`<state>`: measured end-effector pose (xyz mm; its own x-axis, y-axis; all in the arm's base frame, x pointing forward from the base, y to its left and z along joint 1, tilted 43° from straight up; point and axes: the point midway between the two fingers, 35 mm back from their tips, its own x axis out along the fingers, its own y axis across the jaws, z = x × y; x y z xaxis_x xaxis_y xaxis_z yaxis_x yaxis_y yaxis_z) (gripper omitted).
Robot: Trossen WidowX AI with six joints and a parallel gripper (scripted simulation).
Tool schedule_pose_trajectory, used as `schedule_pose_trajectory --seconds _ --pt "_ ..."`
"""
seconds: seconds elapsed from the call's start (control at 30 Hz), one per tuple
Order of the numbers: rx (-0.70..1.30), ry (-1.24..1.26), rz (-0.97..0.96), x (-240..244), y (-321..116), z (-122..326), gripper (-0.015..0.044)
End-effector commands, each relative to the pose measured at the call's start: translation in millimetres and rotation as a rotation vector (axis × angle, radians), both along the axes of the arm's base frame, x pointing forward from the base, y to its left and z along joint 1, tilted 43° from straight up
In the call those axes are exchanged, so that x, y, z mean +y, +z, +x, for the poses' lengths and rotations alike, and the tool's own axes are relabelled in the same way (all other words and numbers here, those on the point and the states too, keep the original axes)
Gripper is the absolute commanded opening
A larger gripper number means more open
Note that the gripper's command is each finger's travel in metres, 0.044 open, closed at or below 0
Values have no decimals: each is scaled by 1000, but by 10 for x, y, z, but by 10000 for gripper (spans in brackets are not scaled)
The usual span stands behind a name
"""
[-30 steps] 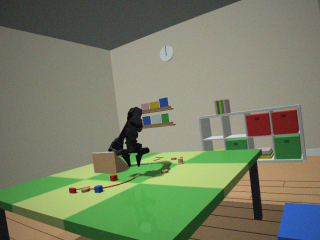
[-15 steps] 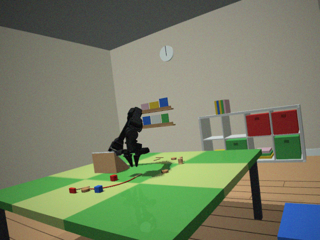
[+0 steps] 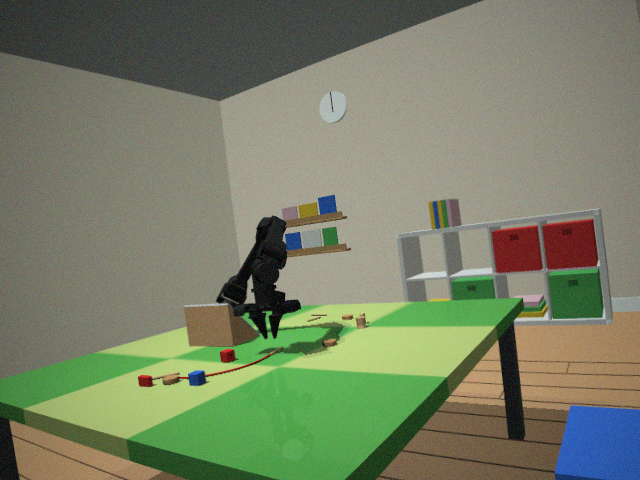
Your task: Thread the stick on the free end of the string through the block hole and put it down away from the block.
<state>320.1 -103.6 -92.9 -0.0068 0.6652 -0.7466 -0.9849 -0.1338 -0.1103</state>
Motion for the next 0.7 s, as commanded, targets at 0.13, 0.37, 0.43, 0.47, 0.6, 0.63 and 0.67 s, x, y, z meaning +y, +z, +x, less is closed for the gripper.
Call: schedule_pose_trajectory --seconds 0.13,0.37,0.43,0.47,0.6,0.63,0.67 --pt "12 -1 10 127 -127 -27 120" --pt "12 -1 11 206 -210 -31 120" --pt "12 -1 11 229 -233 -33 120" --pt "12 -1 11 241 -245 -34 120" --pt "12 -1 12 286 -291 -39 120" --pt "12 -1 12 298 -302 -40 120" --pt "12 -1 12 309 -313 -42 120"
